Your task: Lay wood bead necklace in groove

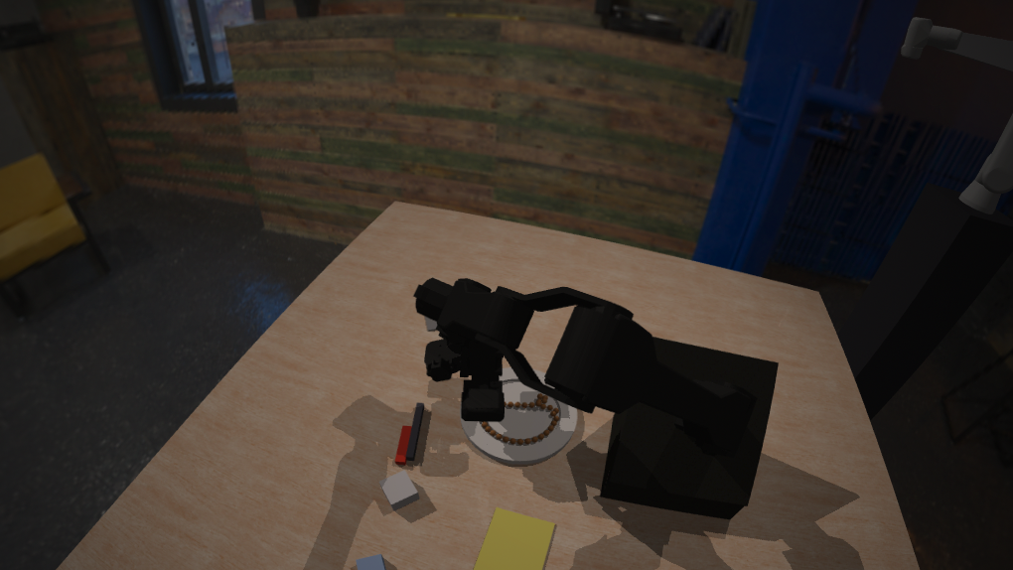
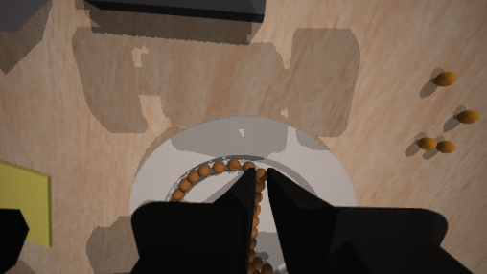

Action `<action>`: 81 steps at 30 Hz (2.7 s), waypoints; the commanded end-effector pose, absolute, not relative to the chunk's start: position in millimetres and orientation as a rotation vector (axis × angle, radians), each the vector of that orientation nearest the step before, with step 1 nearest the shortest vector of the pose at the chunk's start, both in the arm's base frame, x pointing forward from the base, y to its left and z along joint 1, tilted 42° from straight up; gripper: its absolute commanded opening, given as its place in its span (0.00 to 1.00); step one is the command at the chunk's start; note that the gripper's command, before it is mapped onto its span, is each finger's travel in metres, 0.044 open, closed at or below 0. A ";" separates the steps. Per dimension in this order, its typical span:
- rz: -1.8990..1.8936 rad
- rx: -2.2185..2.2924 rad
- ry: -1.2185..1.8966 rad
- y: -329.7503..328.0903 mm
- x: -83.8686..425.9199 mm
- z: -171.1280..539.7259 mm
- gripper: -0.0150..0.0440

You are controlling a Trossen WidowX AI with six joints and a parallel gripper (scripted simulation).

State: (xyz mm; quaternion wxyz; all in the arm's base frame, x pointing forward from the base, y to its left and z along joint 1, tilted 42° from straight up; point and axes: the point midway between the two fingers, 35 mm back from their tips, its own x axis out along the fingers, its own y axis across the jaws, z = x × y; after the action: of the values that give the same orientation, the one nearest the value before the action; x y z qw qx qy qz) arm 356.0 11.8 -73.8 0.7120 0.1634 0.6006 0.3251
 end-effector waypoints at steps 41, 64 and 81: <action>0.725 0.360 1.332 10.4 358.0 -75.4 1.00; 0.675 0.419 1.363 -11.5 344.0 -53.6 0.64; 0.676 0.414 1.352 -2.1 347.8 -64.9 0.46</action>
State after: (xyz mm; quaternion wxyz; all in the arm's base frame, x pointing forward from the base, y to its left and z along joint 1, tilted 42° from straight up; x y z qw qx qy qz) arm 348.0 -5.4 -61.7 0.7096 0.1848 0.6077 0.3050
